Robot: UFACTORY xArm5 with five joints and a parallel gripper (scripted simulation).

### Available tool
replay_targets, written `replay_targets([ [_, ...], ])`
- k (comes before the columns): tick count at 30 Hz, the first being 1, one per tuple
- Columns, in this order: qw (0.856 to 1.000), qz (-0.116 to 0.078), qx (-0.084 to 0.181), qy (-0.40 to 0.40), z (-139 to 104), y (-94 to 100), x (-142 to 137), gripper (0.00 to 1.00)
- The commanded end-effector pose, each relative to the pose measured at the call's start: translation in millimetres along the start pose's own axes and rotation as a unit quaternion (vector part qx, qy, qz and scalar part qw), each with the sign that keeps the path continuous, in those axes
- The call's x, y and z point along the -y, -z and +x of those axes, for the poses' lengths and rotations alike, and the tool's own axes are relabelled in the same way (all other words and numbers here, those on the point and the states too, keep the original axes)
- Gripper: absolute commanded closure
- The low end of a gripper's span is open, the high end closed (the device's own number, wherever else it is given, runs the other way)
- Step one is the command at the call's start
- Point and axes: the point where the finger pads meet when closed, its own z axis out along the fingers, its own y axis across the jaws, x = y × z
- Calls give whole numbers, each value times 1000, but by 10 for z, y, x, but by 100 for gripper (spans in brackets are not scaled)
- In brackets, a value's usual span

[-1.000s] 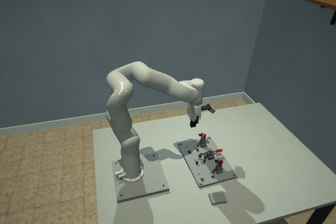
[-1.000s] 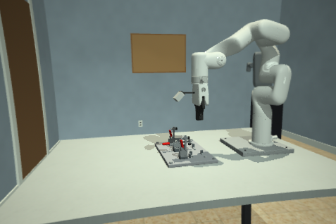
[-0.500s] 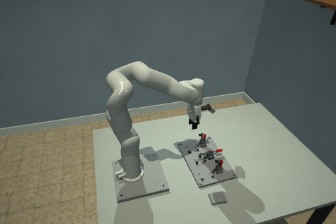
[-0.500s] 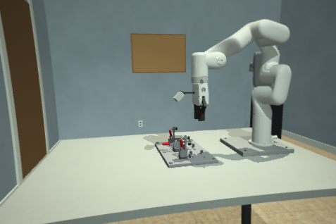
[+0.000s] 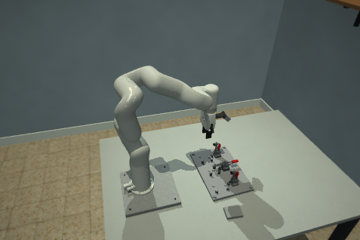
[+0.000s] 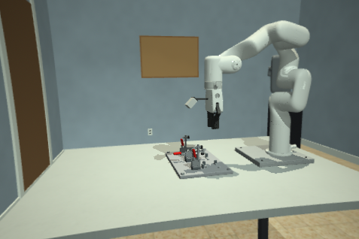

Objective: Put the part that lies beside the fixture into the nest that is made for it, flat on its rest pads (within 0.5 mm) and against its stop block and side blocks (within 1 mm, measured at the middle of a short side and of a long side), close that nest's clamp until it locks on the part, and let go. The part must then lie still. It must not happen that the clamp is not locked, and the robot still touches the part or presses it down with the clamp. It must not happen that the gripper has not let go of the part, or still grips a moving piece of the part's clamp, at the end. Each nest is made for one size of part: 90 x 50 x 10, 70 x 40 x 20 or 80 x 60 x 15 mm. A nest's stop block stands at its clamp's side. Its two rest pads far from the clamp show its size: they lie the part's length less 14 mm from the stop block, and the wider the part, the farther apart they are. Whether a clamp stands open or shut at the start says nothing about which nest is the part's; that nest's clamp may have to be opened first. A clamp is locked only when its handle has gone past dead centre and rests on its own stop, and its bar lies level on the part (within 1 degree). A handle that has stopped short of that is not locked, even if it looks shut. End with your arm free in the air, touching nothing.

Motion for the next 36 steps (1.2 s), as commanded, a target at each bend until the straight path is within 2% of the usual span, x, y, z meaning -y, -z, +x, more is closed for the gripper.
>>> replay_targets([
  [1, 1000, 0, -2, 0, 10, 14, 2, 53],
  [10, 1000, 0, -2, 0, 10, 14, 2, 53],
  [11, 1000, 0, -2, 0, 10, 14, 2, 0],
  [36, 1000, 0, -2, 0, 10, 14, 2, 0],
])
